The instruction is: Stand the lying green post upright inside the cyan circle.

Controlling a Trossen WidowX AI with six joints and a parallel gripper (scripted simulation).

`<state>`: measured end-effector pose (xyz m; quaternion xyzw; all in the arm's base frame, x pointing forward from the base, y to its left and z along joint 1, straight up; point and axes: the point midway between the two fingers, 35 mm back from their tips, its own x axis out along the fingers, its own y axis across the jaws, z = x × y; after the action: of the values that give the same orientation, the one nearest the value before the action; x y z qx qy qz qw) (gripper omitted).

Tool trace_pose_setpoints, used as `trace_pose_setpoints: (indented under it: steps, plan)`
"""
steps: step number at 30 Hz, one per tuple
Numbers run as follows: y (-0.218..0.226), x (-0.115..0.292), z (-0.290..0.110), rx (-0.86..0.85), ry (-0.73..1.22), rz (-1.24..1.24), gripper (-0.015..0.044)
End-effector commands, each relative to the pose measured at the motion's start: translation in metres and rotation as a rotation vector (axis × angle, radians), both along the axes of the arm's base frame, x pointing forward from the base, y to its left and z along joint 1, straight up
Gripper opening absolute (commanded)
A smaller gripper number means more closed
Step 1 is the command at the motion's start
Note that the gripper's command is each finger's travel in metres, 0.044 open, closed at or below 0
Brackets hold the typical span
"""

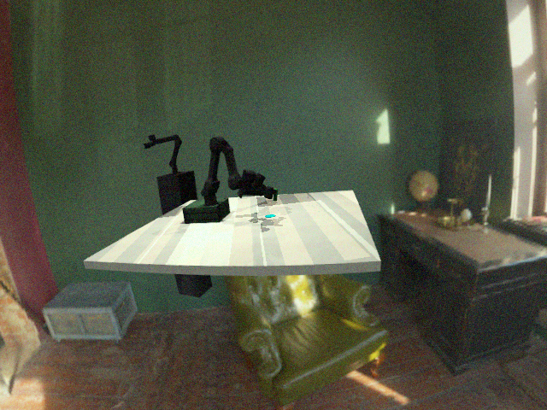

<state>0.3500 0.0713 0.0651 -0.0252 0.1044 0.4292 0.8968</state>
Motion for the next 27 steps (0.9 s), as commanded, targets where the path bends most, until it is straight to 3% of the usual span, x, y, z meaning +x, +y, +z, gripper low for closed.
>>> trace_pose_setpoints:
  steps: [1, 27]
  plan:
    - [-0.001, -0.006, 0.0, 0.014, -0.006, 0.007, 0.0023]
    - [-0.004, -0.038, 0.013, 0.054, -0.112, 0.066, 0.0023]
